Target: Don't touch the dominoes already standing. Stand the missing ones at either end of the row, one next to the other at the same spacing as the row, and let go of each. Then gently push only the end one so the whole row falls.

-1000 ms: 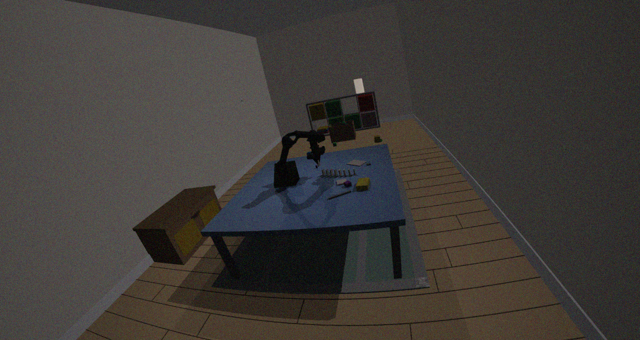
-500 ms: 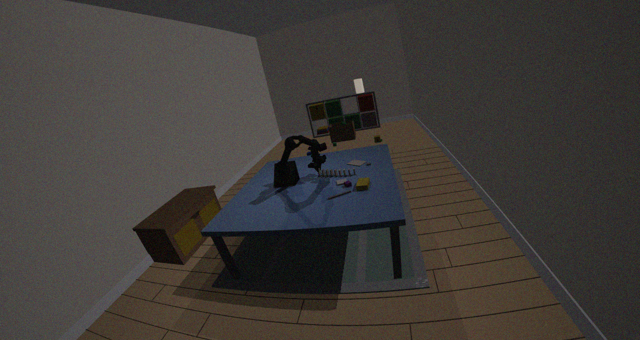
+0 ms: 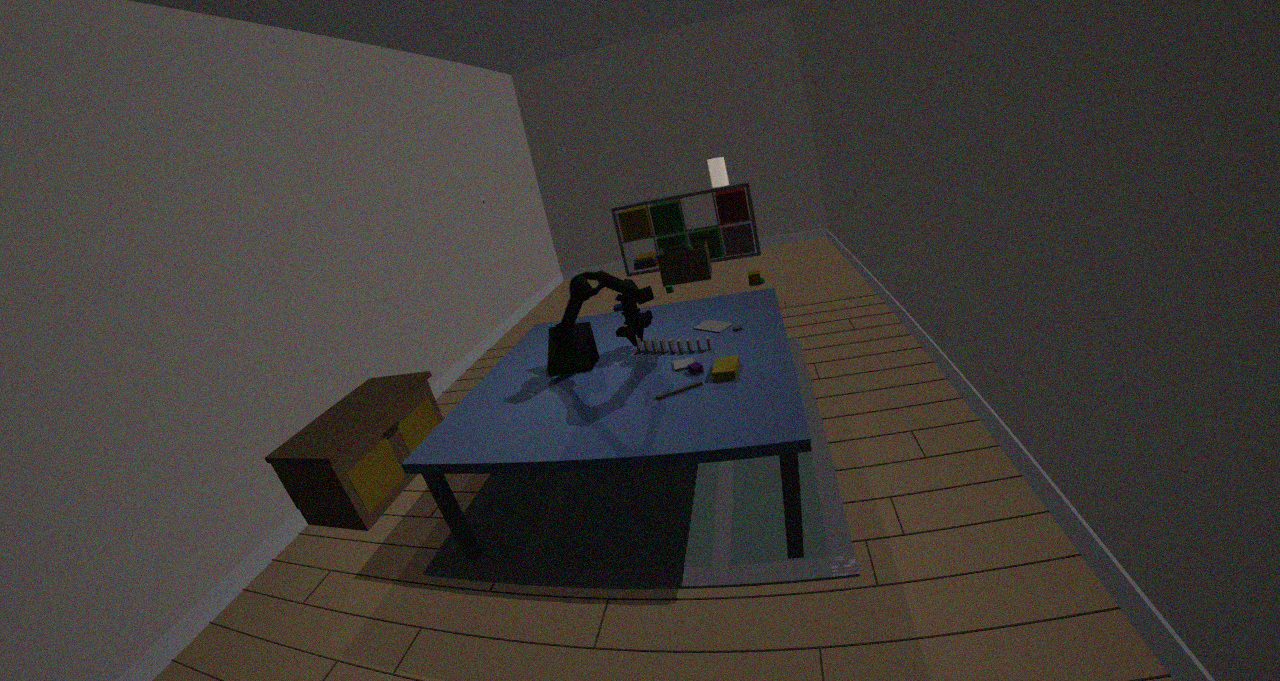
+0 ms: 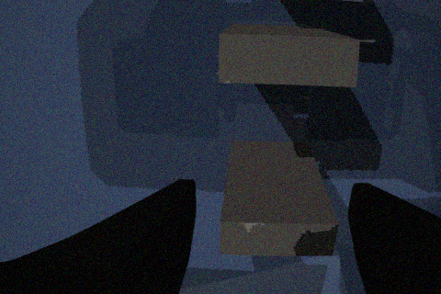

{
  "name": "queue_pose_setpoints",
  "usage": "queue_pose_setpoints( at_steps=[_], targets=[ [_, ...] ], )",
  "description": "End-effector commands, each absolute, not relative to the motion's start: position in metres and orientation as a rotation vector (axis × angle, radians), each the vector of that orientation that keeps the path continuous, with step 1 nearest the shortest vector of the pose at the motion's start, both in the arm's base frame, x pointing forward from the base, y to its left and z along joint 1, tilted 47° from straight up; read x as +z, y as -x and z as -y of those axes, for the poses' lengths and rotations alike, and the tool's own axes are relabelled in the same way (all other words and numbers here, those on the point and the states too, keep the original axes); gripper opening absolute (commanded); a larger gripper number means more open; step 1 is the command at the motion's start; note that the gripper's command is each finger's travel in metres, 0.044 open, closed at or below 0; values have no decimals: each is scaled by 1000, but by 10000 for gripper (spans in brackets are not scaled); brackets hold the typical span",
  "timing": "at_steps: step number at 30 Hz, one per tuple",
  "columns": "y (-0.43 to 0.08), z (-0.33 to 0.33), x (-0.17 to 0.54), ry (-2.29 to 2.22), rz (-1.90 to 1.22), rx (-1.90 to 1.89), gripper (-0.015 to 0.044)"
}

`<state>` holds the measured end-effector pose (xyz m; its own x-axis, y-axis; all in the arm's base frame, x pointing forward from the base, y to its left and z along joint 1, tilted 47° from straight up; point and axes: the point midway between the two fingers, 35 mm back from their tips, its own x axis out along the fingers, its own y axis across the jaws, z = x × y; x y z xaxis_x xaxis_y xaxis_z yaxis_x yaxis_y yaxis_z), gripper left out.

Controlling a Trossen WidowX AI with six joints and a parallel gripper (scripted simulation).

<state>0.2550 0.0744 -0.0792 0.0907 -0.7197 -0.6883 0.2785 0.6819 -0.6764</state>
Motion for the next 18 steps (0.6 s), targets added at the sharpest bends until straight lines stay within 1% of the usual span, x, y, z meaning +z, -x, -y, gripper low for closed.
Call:
queue_pose_setpoints(
  at_steps=[1, 6, 7, 11, 18],
  targets=[
    [-255, -74, -79, 432, -1275, -773, 291],
    [-255, -74, -79, 432, -1275, -773, 422],
    [-255, -74, -79, 432, -1275, -773, 440],
    [-256, -82, -74, 430, -1276, -771, 440],
    [-246, -163, 2, 422, -1281, -771, 440]
  ],
)
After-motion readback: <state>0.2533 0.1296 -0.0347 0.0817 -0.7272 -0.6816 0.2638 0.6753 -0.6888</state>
